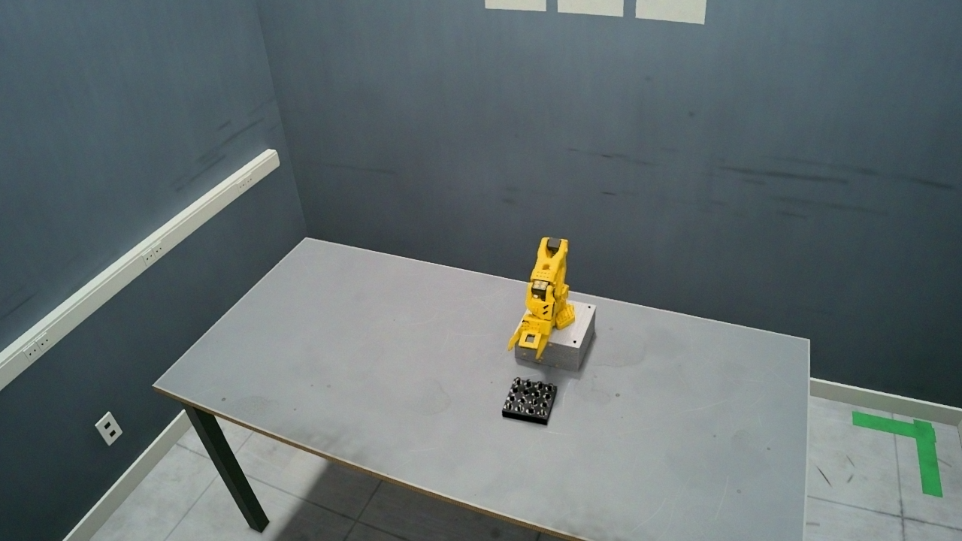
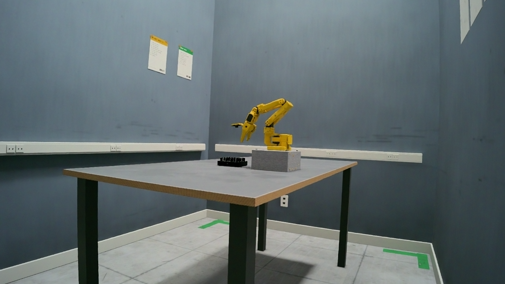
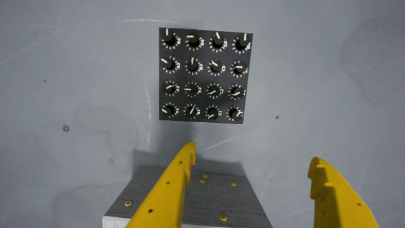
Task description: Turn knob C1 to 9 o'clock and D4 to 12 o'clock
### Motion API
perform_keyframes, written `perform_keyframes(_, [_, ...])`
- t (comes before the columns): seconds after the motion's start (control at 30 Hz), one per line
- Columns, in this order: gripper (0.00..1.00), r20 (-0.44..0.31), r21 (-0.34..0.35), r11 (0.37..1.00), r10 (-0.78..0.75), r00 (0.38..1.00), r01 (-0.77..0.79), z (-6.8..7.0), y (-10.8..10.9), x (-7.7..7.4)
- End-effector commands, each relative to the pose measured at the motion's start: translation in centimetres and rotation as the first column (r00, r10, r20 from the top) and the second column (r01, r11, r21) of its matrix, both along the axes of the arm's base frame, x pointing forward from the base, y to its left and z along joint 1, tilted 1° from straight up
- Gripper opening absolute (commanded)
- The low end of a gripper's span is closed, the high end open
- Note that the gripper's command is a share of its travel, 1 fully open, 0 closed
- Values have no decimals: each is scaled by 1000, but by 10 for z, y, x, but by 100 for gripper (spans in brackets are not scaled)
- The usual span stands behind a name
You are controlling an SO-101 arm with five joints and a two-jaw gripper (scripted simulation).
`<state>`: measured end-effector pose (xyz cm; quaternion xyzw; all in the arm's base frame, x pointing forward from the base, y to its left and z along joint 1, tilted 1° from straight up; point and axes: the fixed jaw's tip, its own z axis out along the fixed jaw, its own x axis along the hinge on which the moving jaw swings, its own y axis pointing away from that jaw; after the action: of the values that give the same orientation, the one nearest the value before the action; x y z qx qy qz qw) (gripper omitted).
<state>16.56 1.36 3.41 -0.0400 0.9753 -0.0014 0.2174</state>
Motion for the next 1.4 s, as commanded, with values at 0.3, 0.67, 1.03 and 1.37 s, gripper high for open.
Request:
perform_keyframes(0.3, [40,-15,3,1000,-15,1000,15,-2,-1,-2])
perform_keyframes(0.67, [40,-16,3,1000,-15,1000,15,3,-1,24])
perform_keyframes(1.03, [40,-16,3,1000,-15,1000,15,-1,0,53])
perform_keyframes(1.37, [40,-16,3,1000,-15,1000,15,-2,0,55])
